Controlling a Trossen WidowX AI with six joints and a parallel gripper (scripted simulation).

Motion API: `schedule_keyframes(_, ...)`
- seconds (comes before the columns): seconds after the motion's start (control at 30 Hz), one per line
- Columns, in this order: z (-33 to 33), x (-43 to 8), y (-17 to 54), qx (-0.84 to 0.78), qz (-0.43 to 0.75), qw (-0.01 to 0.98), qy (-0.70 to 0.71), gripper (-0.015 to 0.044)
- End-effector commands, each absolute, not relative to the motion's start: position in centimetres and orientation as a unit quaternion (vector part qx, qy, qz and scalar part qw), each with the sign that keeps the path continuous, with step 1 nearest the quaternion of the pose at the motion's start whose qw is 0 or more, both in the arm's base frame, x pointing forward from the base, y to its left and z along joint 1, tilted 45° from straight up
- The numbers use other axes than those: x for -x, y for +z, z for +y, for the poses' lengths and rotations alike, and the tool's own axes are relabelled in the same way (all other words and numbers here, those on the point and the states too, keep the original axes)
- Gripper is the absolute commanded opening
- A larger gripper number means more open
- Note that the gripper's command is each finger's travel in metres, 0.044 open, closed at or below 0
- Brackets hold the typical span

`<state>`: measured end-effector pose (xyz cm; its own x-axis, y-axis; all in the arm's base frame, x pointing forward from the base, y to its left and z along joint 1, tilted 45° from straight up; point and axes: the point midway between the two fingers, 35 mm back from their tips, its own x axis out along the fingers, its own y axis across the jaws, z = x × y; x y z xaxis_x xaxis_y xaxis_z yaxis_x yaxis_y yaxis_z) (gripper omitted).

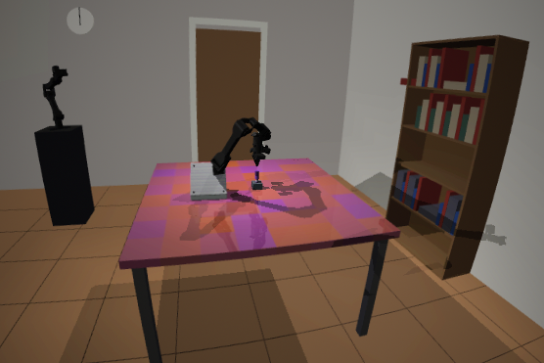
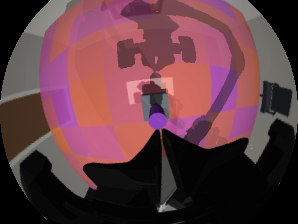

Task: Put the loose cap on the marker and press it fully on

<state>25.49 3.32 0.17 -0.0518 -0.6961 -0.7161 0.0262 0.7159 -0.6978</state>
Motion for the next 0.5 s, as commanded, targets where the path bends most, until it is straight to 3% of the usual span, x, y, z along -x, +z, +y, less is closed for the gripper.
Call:
schedule_keyframes(0.0, 3.29, -25.52, 0.15, 0.247, 0.665, 0.644, -0.286, 0.0)
schedule_keyframes(0.47, 2.33, -25.46, -0.83, 0.247, 0.665, 0.644, -0.286, 0.0)
